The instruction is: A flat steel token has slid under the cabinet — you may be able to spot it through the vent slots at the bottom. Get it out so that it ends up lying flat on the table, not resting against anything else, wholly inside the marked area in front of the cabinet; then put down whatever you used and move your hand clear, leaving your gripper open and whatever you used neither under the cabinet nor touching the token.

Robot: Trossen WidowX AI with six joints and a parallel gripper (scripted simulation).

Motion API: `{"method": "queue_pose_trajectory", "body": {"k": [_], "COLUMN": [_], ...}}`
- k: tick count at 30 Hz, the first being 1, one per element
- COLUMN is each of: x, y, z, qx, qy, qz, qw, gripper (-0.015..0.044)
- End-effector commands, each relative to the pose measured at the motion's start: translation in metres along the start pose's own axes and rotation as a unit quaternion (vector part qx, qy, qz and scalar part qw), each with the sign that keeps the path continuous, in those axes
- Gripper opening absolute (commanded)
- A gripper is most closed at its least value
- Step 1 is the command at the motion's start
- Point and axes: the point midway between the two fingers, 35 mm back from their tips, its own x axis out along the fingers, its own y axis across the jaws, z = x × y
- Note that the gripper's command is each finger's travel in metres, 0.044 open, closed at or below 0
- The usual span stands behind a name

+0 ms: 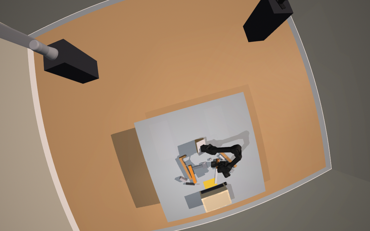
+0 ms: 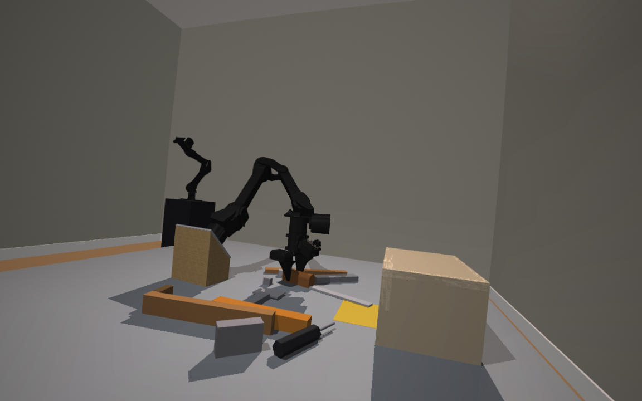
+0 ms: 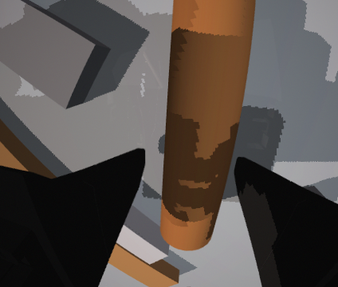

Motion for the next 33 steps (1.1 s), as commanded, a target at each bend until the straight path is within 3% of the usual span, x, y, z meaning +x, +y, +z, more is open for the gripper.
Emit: {"method": "queue_pose_trajectory", "body": {"k": [1, 11, 15, 33], "x": [0.0, 0.0, 0.0, 0.0], "y": [0.0, 0.0, 0.0, 0.0], "z": [0.0, 0.0, 0.0, 0.016], "qx": [0.0, 0.0, 0.0, -0.003], "qy": [0.0, 0.0, 0.0, 0.001], "qz": [0.0, 0.0, 0.0, -0.001], "qw": [1.0, 1.0, 1.0, 1.0], "gripper": [0.0191, 0.0105, 0.0, 0.0]}}
